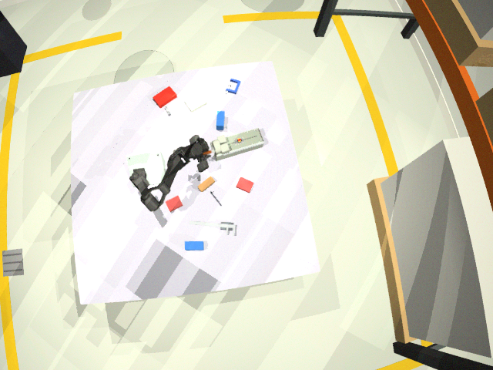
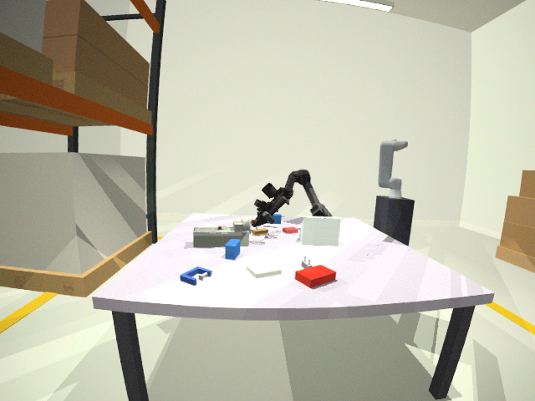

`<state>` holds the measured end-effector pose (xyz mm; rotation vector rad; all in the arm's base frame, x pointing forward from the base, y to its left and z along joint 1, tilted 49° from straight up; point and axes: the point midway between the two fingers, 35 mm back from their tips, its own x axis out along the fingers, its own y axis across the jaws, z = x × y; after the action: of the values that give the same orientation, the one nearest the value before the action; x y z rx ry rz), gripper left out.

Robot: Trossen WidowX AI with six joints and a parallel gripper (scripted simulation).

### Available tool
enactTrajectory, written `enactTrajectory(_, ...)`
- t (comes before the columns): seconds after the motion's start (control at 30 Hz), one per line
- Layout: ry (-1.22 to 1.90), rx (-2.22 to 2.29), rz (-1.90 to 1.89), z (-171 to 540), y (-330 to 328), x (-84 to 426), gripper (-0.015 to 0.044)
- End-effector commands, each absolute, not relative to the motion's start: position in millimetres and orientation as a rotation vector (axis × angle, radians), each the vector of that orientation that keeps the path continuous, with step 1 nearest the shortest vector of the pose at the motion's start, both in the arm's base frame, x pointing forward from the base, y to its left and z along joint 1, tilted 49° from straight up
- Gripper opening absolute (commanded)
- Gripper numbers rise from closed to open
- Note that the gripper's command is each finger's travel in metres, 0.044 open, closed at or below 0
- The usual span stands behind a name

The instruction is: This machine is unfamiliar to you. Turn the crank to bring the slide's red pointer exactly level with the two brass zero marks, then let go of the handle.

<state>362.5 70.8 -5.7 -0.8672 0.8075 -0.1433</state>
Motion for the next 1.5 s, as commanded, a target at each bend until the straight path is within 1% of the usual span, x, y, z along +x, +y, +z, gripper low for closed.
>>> enactTrajectory(0.0, 0.808, -0.868, -0.144, -5.8, 70.7, 362.4, 0.0184)
enactTrajectory(0.33, 0.808, -0.868, -0.144, -5.8, 70.7, 362.4, 0.0440)
enactTrajectory(0.77, 0.810, -0.864, -0.140, 24.2, 106.4, 363.1, 0.0440)
enactTrajectory(1.1, 0.813, -0.864, -0.128, 62.0, 153.6, 362.5, 0.0440)
enactTrajectory(1.23, 0.814, -0.866, -0.129, 68.3, 160.1, 362.3, 0.0440)
enactTrajectory(1.47, 0.824, -0.841, -0.150, 66.9, 170.0, 390.1, 0.0440)
